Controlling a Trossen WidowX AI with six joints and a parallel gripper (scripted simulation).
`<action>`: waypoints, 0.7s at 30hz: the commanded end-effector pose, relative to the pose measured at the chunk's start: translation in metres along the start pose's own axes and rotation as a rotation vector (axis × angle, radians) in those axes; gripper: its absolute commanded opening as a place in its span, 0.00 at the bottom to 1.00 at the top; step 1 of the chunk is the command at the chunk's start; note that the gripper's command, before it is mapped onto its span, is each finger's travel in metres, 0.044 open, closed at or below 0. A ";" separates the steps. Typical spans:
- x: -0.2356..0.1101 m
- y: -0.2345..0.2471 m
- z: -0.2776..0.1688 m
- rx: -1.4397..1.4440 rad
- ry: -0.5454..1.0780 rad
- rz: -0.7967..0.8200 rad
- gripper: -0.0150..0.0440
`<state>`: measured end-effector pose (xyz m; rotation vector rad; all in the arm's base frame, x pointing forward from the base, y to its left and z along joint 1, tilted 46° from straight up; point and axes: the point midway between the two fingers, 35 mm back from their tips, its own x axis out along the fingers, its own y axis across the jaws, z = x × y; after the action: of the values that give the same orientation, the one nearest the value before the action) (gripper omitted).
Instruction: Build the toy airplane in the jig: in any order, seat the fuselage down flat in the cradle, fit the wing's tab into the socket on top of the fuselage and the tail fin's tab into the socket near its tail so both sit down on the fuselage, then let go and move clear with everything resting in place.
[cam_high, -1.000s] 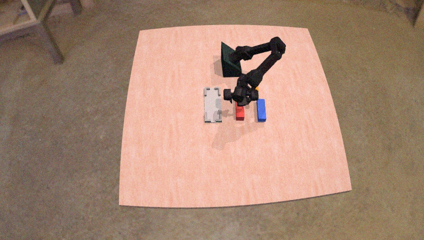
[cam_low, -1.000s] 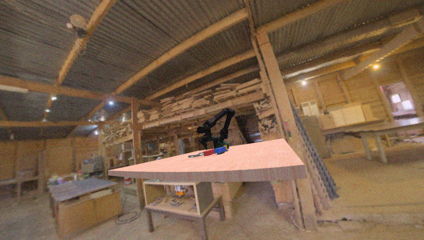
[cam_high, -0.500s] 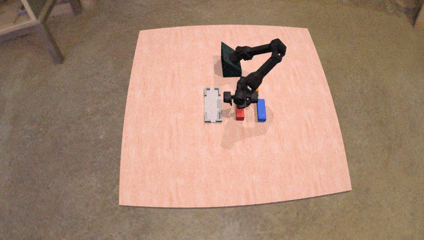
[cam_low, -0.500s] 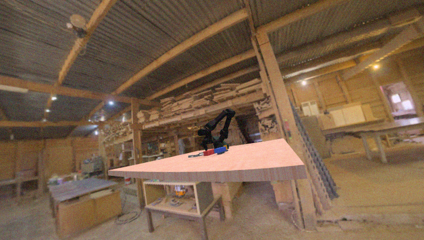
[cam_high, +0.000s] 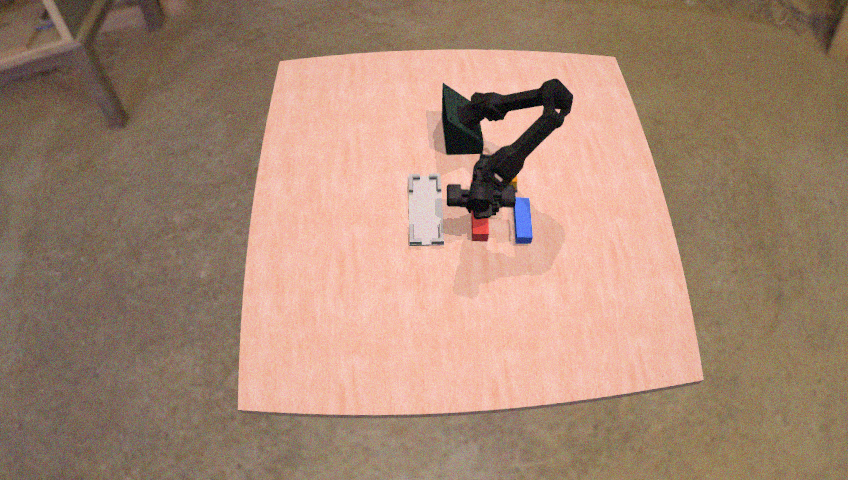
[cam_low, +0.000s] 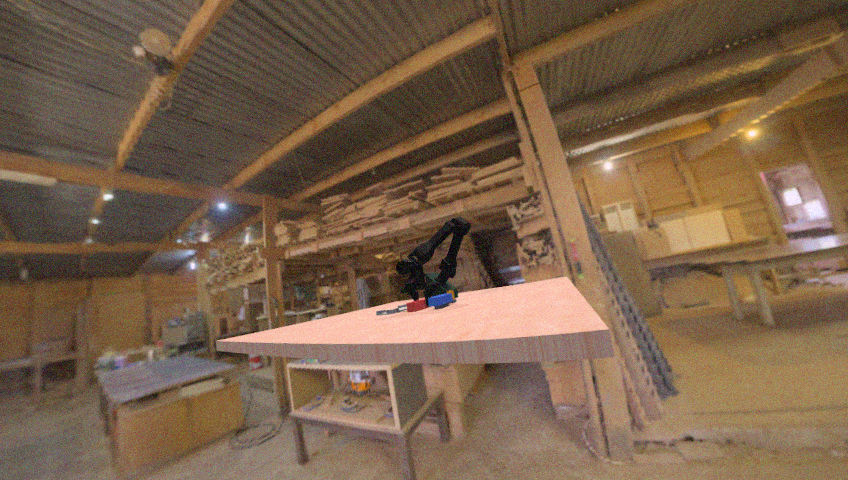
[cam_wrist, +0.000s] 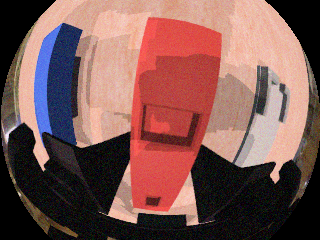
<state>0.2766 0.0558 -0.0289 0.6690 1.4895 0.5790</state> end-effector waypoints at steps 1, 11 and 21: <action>0.001 0.000 0.000 0.007 0.000 0.003 0.53; -0.006 -0.001 0.002 0.007 -0.001 0.000 0.25; -0.035 -0.003 0.007 0.008 -0.003 -0.008 0.25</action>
<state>0.2788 0.0376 -0.0152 0.6816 1.5026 0.5668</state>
